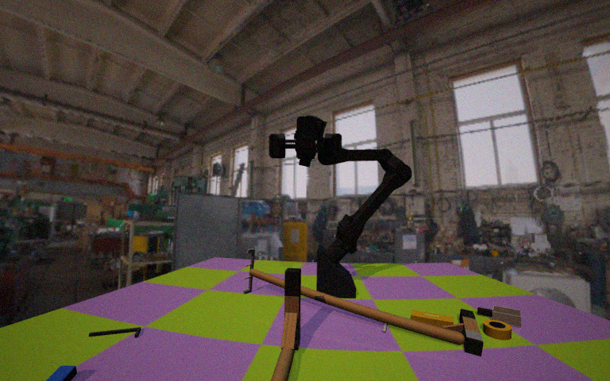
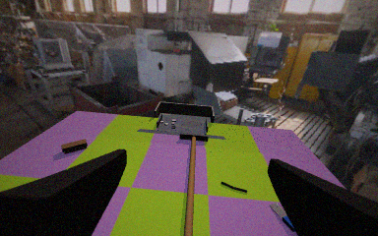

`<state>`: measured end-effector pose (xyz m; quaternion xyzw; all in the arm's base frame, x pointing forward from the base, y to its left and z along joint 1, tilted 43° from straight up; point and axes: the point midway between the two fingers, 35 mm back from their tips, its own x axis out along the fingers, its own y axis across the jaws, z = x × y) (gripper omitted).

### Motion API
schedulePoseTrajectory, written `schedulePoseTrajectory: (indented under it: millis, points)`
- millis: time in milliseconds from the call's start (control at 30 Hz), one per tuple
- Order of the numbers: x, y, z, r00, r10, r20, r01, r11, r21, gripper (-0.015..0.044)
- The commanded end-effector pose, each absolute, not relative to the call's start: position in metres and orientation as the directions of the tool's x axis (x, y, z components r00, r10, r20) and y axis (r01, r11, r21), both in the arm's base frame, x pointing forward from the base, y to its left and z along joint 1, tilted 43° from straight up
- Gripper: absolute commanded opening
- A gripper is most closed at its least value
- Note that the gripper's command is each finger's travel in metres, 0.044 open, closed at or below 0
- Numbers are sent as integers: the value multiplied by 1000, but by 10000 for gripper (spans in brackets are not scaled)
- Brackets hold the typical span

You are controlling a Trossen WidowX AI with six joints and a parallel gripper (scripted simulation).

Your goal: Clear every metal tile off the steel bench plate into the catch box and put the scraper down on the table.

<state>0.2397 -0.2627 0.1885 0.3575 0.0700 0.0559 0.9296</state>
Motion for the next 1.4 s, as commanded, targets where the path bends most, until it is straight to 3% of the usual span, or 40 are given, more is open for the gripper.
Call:
schedulePoseTrajectory:
  millis: [0, 733, 1367]
  points:
    - [249, -257, 170, 979, 161, -124, -33, 726, 687, 440]
    - [294, -191, 80, 885, 310, -346, 27, 709, 705, 440]
    - [297, -105, 7, 667, 502, -551, 9, 734, 679, 440]
